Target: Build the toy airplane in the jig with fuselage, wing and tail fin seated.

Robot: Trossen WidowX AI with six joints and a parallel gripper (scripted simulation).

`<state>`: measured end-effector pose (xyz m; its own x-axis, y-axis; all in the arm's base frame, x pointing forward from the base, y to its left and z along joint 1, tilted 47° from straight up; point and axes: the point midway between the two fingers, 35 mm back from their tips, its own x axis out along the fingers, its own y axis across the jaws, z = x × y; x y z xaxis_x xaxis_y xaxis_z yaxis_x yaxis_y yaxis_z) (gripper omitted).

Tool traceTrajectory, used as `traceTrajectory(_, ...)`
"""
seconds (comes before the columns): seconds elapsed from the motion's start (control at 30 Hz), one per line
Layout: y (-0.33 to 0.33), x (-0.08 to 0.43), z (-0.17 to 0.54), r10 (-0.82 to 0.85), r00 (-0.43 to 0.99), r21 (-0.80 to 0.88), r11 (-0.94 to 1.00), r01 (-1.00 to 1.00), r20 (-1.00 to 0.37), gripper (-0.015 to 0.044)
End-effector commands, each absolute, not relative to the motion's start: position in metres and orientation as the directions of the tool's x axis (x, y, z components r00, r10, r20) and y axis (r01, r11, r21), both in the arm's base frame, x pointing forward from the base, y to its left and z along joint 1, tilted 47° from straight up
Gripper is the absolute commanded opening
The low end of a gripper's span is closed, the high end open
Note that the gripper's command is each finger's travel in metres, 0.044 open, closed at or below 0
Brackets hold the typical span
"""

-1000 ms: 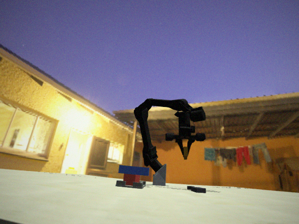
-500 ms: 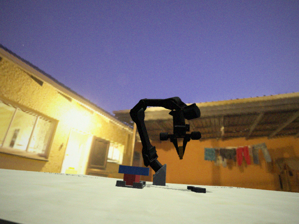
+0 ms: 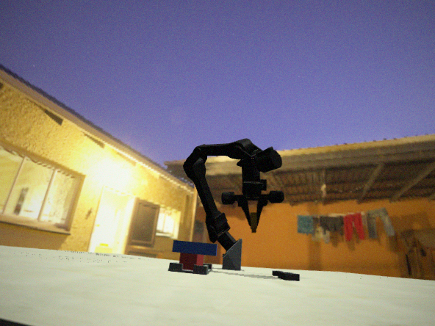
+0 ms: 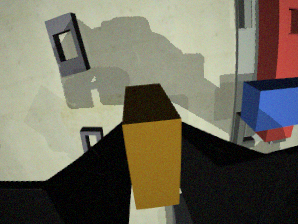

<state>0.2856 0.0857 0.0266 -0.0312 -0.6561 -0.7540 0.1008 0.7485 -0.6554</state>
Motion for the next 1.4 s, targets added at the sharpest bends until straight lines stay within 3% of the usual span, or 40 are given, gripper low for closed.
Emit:
traceTrajectory(0.0, 0.078, 0.293, 0.036, -0.655, -0.016, -0.653, 0.751, 0.099, -0.756, 0.0000)
traceTrajectory(1.37, -0.022, 0.328, 0.097, -0.696, -0.015, -0.695, 0.715, 0.068, -0.718, 0.0000)
